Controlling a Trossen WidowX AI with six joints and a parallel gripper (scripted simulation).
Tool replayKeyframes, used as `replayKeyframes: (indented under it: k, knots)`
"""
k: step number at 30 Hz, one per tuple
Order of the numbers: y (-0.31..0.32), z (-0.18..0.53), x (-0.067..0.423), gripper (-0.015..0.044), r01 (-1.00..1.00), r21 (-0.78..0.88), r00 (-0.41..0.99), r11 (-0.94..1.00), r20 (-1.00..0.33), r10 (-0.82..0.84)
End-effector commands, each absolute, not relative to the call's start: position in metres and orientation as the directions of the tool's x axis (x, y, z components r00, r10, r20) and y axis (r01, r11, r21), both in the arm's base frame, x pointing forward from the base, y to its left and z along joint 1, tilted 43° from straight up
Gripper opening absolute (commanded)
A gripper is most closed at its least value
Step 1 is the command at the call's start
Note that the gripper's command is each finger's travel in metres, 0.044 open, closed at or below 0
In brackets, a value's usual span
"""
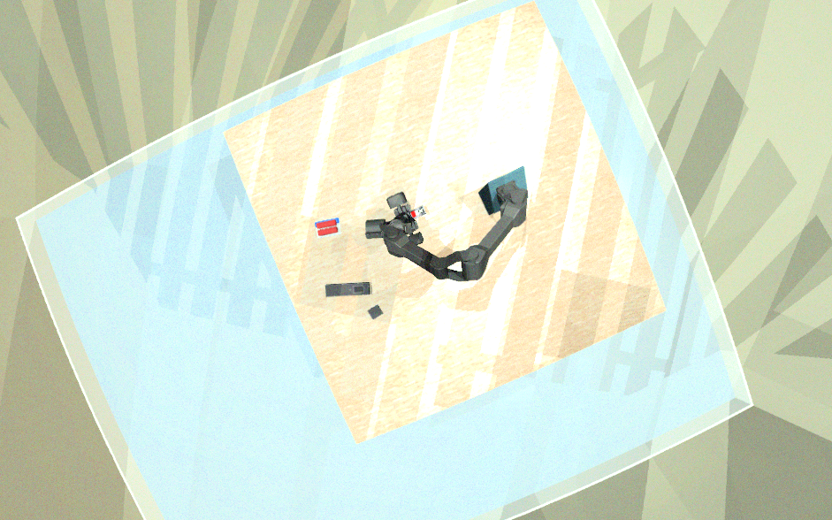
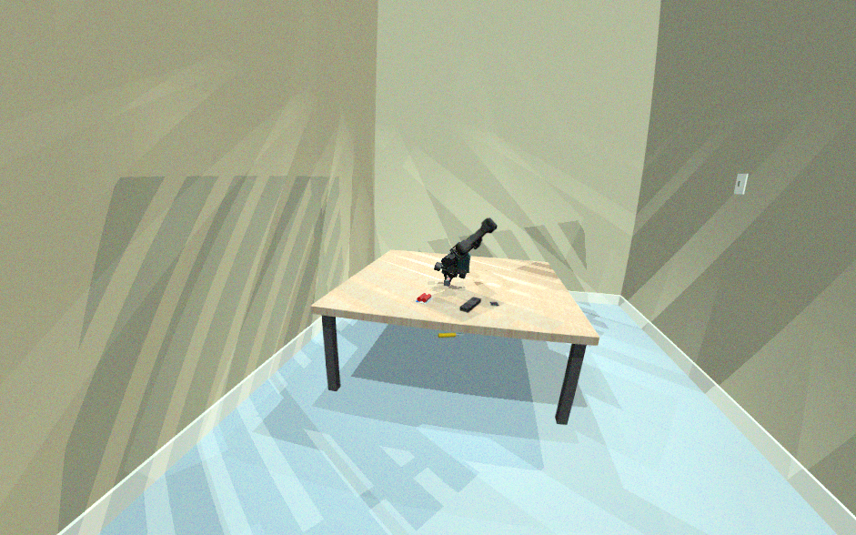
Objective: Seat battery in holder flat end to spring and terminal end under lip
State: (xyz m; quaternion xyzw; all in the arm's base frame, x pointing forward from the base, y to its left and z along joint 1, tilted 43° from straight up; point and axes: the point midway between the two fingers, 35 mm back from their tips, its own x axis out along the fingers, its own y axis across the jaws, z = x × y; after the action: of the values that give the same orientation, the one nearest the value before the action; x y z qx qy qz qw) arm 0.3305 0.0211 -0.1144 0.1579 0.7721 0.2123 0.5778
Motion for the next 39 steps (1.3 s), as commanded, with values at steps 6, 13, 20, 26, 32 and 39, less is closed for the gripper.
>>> replayKeyframes:
  k: [6,13,20,26,32,39]
  knots:
    - [0.022,-0.116,0.333,0.0074,0.003,0.511,-0.29,0.86,-0.823,0.489]
    - [0.022,-0.116,0.333,0.0074,0.002,0.511,-0.291,0.859,-0.822,0.49]
    - [0.022,-0.116,0.333,0.0074,0.002,0.511,-0.291,0.859,-0.822,0.49]
    - [0.022,-0.116,0.333,0.0175,0.002,0.511,-0.291,0.859,-0.822,0.49]
    - [0.013,-0.107,0.333,0.0175,0.002,0.511,-0.29,0.86,-0.822,0.49]
    - [-0.003,-0.091,0.335,0.0254,0.007,0.51,-0.287,0.86,-0.823,0.49]
